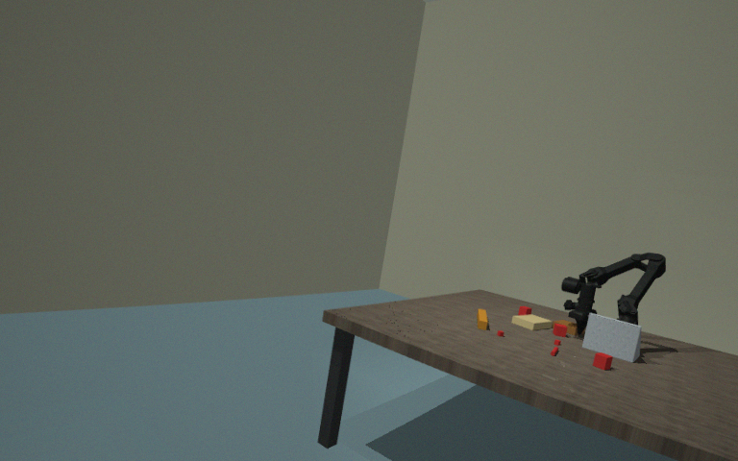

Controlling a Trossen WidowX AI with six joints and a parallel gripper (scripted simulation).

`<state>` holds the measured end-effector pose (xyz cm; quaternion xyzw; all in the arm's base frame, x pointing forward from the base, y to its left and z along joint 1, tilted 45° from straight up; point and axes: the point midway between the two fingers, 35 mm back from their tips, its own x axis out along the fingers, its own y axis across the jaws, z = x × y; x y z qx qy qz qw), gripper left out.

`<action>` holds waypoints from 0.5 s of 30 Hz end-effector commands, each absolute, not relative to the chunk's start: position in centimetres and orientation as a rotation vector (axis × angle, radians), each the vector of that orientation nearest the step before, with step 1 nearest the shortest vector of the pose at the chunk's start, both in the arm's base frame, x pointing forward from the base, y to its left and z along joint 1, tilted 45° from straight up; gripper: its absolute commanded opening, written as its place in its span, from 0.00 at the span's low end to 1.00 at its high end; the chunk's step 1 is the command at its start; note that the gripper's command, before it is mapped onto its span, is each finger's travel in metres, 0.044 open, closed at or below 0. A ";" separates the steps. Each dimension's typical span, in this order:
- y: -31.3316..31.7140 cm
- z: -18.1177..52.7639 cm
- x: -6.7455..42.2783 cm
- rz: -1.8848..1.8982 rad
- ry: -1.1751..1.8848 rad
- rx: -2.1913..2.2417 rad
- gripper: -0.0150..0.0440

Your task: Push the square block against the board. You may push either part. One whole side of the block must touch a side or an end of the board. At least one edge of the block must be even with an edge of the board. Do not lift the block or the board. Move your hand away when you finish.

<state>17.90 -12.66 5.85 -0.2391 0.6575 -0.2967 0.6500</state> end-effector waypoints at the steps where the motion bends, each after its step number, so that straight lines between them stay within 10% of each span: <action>1: -12.8 6.1 18.7 -0.681 1.480 -0.539 0.25; 15: -12.9 6.3 19.8 -0.682 1.479 -0.539 0.25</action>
